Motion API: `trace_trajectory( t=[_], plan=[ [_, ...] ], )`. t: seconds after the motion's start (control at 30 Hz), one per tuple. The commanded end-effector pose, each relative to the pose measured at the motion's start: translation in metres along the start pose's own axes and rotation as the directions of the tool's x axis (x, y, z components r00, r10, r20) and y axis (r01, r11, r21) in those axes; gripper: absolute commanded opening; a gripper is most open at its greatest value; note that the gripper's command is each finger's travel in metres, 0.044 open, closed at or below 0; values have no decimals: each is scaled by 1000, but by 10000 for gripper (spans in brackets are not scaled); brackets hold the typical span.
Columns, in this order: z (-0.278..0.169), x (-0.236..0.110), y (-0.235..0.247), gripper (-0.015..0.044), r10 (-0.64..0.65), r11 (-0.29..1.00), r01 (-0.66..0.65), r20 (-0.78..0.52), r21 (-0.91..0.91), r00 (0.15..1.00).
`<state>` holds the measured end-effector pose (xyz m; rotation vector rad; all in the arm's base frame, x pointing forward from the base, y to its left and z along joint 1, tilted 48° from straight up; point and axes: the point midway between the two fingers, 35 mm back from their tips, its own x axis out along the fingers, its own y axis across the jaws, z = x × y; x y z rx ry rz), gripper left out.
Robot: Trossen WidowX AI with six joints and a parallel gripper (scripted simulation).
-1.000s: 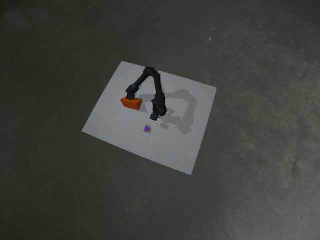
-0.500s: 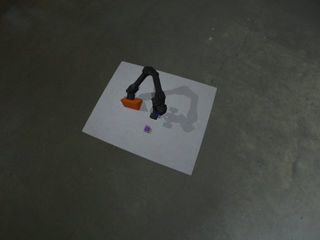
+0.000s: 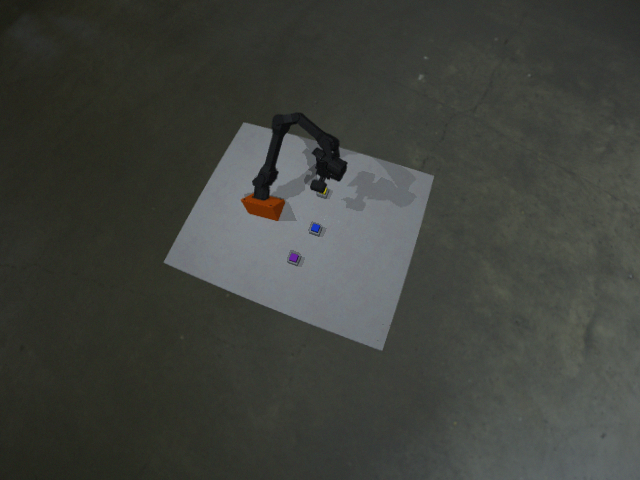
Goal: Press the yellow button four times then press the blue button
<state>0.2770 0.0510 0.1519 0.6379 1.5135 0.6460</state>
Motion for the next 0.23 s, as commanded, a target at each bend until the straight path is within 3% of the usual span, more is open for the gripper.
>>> trace_trajectory(
  t=[0.0, 0.2],
  plan=[
    [-27, -9, 47, 400, 13, 1000, -13, -6, 5, 1000],
    [-28, -9, 49, 400, 14, 1000, -14, -6, 5, 1000]
  ],
)
